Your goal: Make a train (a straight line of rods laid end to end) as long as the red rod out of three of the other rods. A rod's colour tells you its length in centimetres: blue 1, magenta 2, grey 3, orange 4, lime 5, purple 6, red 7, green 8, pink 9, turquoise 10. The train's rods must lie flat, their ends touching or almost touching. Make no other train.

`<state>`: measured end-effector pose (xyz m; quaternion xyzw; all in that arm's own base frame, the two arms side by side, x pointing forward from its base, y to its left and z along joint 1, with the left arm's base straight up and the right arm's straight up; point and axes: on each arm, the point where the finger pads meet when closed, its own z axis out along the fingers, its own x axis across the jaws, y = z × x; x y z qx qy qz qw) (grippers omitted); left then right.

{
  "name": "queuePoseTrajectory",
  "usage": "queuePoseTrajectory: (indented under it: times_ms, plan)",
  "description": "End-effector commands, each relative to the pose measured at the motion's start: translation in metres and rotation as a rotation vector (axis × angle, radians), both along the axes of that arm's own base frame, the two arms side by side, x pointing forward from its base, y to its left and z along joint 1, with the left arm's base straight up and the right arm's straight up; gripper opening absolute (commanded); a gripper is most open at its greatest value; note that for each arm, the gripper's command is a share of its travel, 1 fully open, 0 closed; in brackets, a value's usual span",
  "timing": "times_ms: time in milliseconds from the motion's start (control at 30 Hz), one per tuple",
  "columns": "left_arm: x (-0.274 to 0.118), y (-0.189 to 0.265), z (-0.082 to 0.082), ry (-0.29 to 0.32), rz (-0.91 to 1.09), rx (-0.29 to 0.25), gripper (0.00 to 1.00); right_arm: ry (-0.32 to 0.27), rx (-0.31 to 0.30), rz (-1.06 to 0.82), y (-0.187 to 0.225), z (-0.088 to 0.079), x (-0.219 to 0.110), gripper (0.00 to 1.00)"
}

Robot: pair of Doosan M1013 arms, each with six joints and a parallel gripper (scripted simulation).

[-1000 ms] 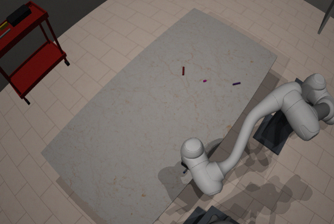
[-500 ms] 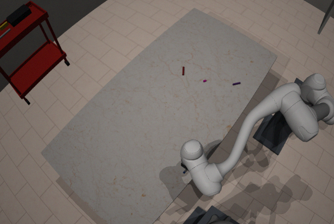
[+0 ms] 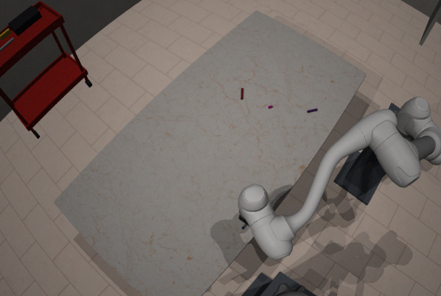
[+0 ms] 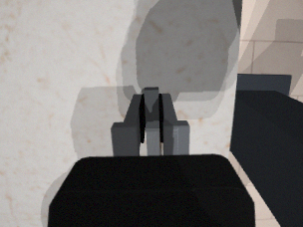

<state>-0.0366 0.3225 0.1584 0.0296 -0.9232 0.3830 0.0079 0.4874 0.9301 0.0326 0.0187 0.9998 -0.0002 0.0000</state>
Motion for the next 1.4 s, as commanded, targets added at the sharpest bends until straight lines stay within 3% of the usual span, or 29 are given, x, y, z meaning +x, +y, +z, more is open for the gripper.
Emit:
queuePoseTrajectory:
  times_ms: [0,700,1367]
  plan:
    - [0.0,0.0,0.0,0.0,0.0,0.001,1.0,-0.001,0.002,0.0,0.001,0.002,0.0,0.24]
    - [0.0,0.0,0.0,0.0,0.0,0.001,1.0,-0.001,0.002,0.0,0.001,0.002,0.0,0.24]
    - [0.0,0.0,0.0,0.0,0.0,0.001,1.0,-0.001,0.002,0.0,0.001,-0.009,0.0,0.24]
